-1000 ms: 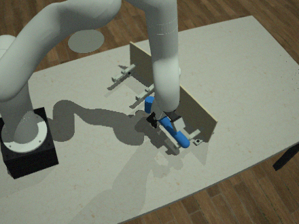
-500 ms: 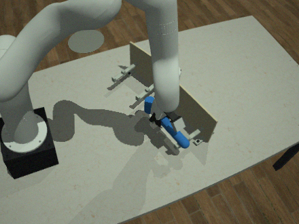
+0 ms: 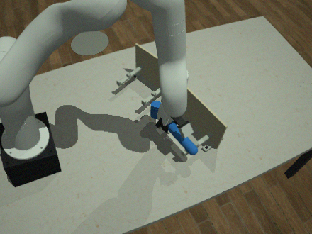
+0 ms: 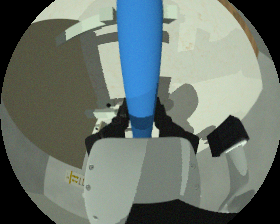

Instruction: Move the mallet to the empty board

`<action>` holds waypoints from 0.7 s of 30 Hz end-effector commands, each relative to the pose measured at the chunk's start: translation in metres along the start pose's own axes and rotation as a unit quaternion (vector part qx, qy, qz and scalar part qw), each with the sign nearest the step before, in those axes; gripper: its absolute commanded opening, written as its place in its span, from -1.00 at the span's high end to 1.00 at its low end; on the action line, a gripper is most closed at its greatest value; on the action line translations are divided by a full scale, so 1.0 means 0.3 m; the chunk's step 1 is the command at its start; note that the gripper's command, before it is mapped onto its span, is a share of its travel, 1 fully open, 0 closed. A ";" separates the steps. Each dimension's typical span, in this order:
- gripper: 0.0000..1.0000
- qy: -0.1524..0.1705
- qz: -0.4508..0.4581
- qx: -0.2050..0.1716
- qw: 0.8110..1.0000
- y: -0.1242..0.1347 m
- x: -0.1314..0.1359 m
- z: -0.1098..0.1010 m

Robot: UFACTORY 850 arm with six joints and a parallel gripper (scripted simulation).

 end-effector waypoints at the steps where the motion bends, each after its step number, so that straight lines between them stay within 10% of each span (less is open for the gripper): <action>1: 1.00 -0.001 0.000 0.000 1.000 -0.001 -0.002 -0.002; 9: 1.00 -0.001 0.000 0.000 1.000 -0.002 -0.002 -0.020; 21: 1.00 -0.002 0.000 0.000 1.000 -0.004 0.001 -0.330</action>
Point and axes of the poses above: the point where the finger pads meet when closed, its own z axis out along the fingers, its own x axis across the jaws, y = z × x, the point moved 1 cm from there along -z, back along the fingers, and after that the axes turned 13 degrees about -z, right-handed, at the moved point
